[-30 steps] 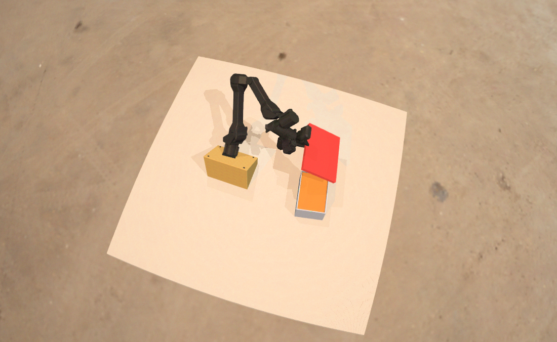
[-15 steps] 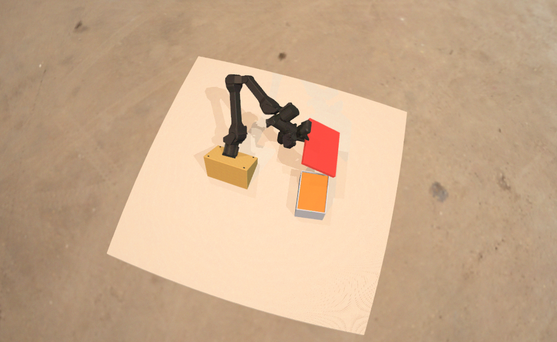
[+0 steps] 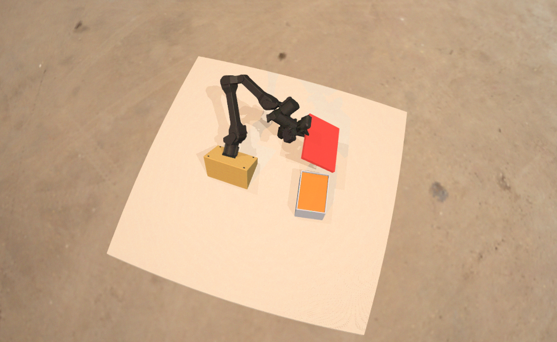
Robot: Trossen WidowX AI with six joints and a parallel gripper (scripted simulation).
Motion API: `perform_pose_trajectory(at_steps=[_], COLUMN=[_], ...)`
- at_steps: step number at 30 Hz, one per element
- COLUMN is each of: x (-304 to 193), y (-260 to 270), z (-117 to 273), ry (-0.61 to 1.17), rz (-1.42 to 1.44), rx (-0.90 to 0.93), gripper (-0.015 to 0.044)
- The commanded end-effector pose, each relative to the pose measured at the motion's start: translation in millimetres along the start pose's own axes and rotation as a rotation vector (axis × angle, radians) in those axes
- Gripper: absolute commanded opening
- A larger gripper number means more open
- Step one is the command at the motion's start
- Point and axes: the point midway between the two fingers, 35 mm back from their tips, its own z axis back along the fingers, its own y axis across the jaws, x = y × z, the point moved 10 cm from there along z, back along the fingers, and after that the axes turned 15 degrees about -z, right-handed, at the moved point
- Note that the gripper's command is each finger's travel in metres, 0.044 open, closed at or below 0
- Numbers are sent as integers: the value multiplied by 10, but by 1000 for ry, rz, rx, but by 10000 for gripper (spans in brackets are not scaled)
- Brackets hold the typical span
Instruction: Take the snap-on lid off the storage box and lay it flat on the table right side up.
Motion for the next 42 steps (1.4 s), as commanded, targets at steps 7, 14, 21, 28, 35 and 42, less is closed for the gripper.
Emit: perform_pose_trajectory(at_steps=[7,14,21,28,35,42], x=[-235,-369,-503,-638,-772,-906], y=[-36,-78,-121,-163,-205,-247], z=[29,35,41,47,53,60], ry=[1,1,2,2,3,4], rz=[10,9,9,9,9,9], rx=[15,15,15,15,15,16], gripper=[0,0,0,0,0,0])
